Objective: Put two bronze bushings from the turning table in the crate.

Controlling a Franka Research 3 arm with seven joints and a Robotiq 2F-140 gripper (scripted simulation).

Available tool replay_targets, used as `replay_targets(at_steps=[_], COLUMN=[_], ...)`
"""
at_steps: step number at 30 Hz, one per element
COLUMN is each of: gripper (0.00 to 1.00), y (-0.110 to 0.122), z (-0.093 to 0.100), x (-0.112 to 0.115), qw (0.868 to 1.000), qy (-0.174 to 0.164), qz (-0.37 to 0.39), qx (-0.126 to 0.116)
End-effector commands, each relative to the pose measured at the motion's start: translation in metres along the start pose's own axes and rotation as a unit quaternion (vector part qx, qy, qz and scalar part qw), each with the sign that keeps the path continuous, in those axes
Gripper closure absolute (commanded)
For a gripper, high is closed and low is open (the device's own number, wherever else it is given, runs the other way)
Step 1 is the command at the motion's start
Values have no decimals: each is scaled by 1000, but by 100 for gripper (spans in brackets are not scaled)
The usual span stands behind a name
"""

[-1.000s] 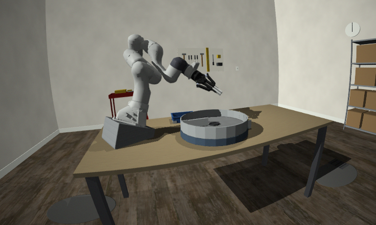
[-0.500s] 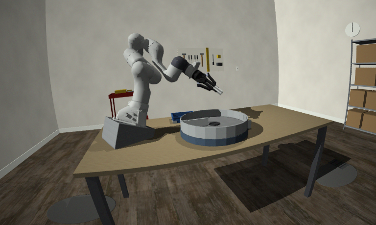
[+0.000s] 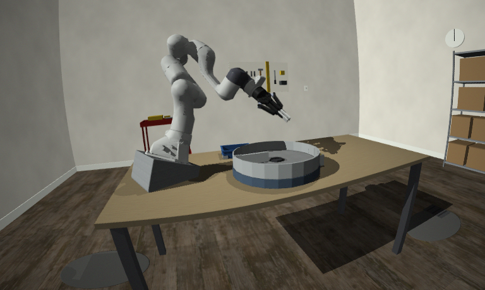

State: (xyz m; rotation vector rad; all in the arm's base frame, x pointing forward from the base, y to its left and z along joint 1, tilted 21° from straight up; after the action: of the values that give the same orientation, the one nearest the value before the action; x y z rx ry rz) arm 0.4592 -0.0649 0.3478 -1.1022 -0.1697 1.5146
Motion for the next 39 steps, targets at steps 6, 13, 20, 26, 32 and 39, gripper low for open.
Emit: replay_targets(at_steps=[6,13,20,26,32,39], gripper=[94,94,94,94,94,94], y=[24,37,49,62,75,89], z=[-14,-21,-26,-31,-35,-37], x=[-19,-25,-28,-30,-30,-28], qw=[993,985,976,964,950,932], qy=[-1,-20,-42,-72,-102,-140], qz=[99,135,167,200,229,261], qx=[67,103,132,162,185,208])
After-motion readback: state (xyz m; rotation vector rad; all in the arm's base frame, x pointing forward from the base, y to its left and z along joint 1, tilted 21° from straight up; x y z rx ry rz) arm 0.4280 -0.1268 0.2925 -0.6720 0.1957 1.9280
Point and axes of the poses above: the point where the finger pads meet when closed, its own z axis back along the fingers, its own y axis across the jaws, x = y × z, the point moved 3 cm from there along z, back along the fingers, and after that the axes turned 15 degrees about z, right-handed, at the moved point
